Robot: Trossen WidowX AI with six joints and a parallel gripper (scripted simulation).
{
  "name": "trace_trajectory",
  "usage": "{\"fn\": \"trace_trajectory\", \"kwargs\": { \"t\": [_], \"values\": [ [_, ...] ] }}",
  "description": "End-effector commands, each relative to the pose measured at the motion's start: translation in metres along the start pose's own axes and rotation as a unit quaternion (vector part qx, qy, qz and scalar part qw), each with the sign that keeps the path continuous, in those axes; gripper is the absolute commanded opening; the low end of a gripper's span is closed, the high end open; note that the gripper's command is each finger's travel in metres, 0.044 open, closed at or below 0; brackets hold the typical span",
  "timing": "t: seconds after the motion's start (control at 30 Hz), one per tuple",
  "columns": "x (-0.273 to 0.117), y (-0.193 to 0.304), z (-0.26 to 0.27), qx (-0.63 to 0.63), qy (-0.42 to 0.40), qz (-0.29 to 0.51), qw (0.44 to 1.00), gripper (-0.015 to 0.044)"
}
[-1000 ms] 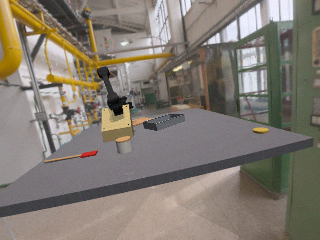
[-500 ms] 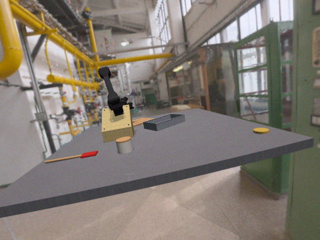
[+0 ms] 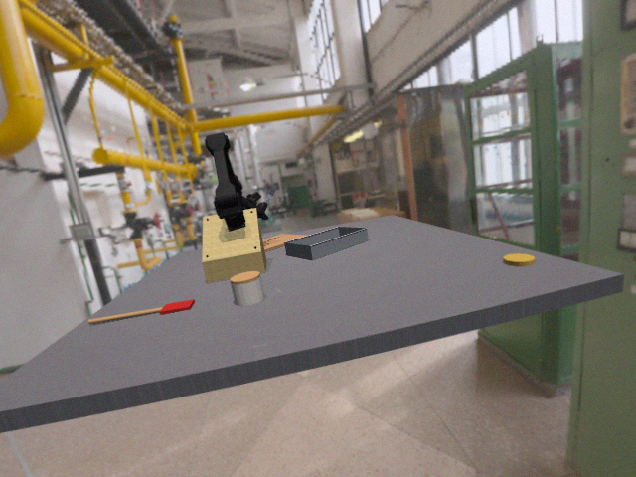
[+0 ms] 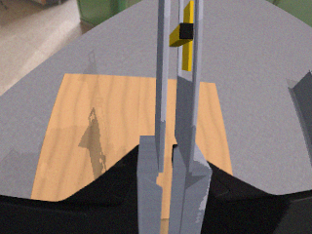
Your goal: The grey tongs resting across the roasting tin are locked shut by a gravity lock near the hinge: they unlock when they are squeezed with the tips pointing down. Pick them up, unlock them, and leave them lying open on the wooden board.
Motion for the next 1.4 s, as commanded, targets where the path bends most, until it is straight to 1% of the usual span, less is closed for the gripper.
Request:
{"fn": "trace_trajectory", "kwargs": {
  "t": [0.0, 0.57, 1.13, 1.2, 1.37],
  "values": [
    [0.003, -0.006, 0.002, -0.001, -0.010, 0.033, 0.999, -0.0150],
    [0.008, -0.018, -0.005, -0.001, -0.060, 0.208, 0.976, -0.0150],
    [-0.009, -0.031, -0.030, 0.020, -0.117, 0.379, 0.918, -0.0150],
    [-0.011, -0.032, -0.033, 0.023, -0.121, 0.392, 0.912, -0.0150],
    [-0.012, -0.032, -0.033, 0.023, -0.122, 0.393, 0.911, -0.0150]
  ]
}}
Point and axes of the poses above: the point midway between the two fingers, 35 mm back from their tips, its own x axis out along the fingers, its own z axis across the jaws, y = z × x, the point moved 1 cm from there along -x, back along the fingers, and after that the axes turned 14 degrees about -x, right-handed, at the moved point
